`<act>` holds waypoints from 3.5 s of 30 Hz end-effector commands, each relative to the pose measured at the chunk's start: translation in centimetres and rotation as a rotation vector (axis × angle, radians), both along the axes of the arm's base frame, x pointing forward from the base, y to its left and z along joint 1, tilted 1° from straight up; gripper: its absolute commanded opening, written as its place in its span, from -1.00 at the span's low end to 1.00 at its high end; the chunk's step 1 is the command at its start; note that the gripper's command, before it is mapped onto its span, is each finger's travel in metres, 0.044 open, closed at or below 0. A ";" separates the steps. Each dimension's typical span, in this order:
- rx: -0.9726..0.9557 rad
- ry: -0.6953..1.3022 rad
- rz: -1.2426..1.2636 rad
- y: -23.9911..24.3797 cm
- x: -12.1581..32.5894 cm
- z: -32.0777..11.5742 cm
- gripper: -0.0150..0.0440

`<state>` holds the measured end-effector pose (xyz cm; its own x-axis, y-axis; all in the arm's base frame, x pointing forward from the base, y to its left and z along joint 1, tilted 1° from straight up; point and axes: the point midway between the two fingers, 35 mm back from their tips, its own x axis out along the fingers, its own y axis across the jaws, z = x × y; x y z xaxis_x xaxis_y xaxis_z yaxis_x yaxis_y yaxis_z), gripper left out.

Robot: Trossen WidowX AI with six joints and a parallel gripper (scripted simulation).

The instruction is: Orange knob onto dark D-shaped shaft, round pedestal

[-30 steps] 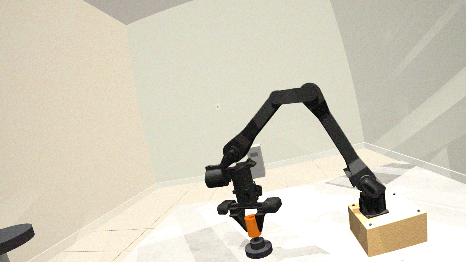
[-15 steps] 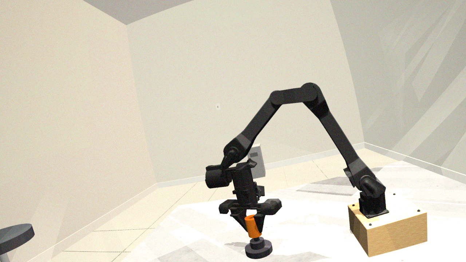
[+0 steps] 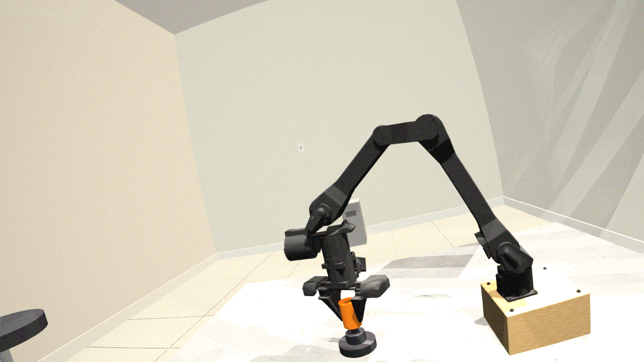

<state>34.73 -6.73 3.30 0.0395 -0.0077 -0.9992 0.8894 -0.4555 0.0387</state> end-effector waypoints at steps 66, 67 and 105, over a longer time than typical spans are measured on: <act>0.002 -0.003 -0.057 0.0 -0.1 0.4 -0.49; 0.002 -0.003 -0.057 0.0 -0.1 0.5 -0.49; 0.007 -0.004 -0.162 0.1 -0.2 0.5 -0.49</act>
<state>34.70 -6.72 3.67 0.0398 -0.0078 -0.9992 0.8144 -0.5791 0.0369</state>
